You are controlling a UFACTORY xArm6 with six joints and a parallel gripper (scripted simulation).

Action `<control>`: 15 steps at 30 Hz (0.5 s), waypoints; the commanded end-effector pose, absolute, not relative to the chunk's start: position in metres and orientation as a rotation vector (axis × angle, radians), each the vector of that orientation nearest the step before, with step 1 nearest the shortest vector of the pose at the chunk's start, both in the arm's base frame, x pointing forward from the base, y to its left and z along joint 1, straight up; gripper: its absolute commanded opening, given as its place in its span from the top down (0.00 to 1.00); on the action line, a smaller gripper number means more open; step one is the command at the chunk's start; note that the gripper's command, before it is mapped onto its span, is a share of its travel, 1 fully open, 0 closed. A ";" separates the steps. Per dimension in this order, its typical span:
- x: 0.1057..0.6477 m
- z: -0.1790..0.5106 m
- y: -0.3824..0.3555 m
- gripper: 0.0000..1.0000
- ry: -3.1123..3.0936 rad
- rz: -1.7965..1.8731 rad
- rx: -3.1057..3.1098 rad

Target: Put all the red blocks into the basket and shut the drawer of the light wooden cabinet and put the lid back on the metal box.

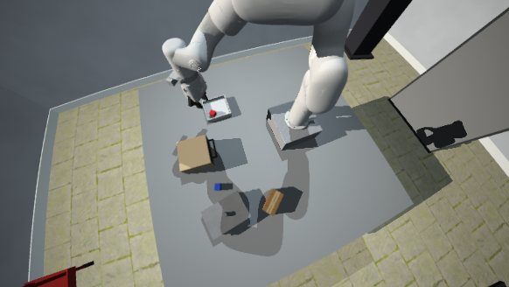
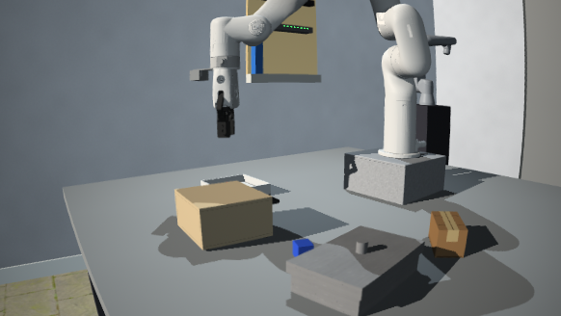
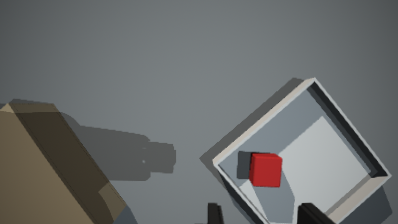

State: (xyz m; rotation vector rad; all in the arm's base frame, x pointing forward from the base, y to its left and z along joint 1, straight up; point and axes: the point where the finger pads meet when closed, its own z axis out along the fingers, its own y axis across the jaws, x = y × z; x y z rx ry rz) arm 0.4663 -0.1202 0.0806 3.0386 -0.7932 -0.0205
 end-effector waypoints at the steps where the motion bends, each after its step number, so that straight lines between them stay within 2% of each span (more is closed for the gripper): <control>1: 0.493 0.083 -0.055 0.50 -0.529 -0.012 3.096; 10: 0.485 0.084 0.098 0.50 0.382 -0.012 3.120; 12: 0.485 0.084 0.098 0.50 0.382 -0.012 3.120; 13: 0.476 0.084 0.146 0.50 0.448 -0.012 3.112; 15: 0.468 0.083 0.167 0.50 0.539 -0.013 3.097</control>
